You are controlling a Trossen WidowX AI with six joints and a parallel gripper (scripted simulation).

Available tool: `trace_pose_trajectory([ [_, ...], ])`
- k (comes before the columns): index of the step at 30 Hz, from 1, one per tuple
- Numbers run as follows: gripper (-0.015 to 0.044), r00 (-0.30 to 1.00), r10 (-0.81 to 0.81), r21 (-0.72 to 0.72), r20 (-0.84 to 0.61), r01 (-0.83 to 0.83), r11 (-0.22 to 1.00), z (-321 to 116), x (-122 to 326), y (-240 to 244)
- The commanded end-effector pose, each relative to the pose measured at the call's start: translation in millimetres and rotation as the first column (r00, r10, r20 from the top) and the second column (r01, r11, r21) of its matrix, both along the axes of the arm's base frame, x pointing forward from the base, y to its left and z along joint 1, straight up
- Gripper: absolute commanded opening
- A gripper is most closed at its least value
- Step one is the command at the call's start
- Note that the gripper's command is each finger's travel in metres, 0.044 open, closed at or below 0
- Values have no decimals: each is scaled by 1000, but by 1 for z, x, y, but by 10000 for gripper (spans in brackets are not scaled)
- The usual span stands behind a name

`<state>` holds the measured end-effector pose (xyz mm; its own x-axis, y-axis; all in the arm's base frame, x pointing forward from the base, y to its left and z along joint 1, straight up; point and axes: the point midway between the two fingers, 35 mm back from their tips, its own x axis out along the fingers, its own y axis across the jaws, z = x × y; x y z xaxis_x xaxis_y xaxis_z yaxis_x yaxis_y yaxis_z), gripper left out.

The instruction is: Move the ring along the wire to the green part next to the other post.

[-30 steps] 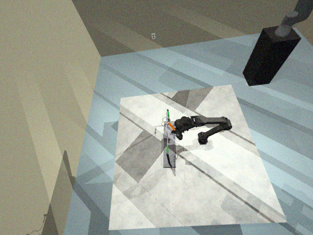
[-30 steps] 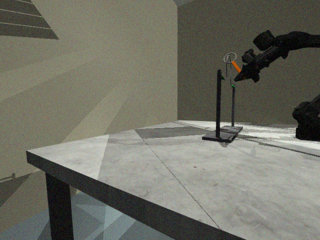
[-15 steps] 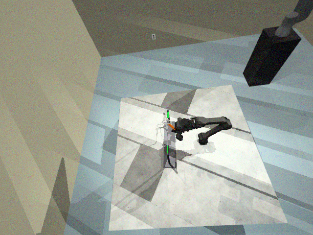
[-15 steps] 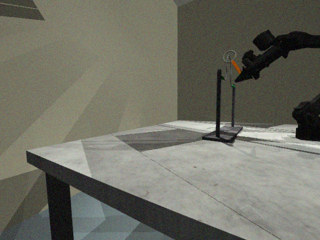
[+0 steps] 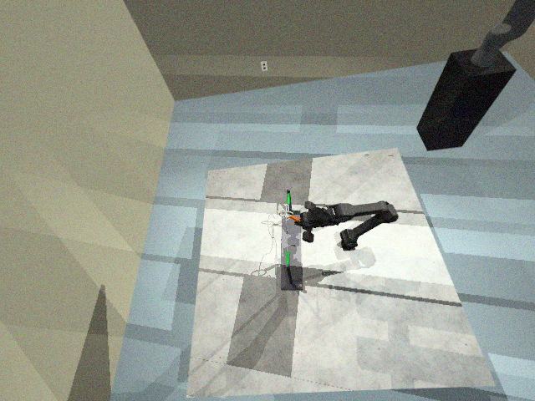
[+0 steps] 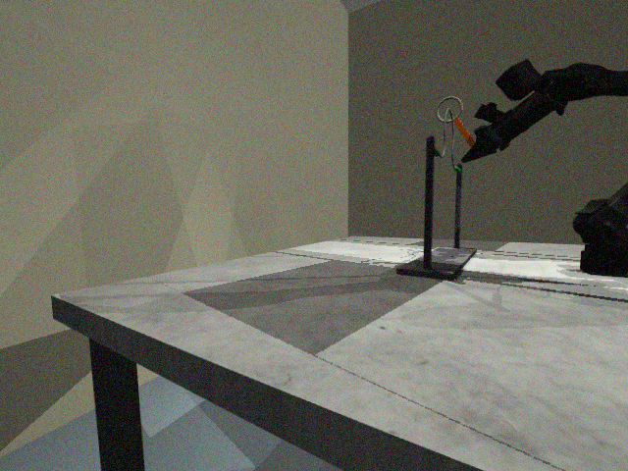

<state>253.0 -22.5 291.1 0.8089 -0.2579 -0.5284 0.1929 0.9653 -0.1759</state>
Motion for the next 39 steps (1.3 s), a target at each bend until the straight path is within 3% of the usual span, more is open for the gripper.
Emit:
trace_pose_trajectory([
  [1,-150,1000,-2,-61,-1,2,998,1,0,-4],
  [20,-150,1000,-8,-356,-24,-1,934,7,-2,-20],
  [39,-150,999,-19,-620,-46,-14,785,17,-3,-33],
])
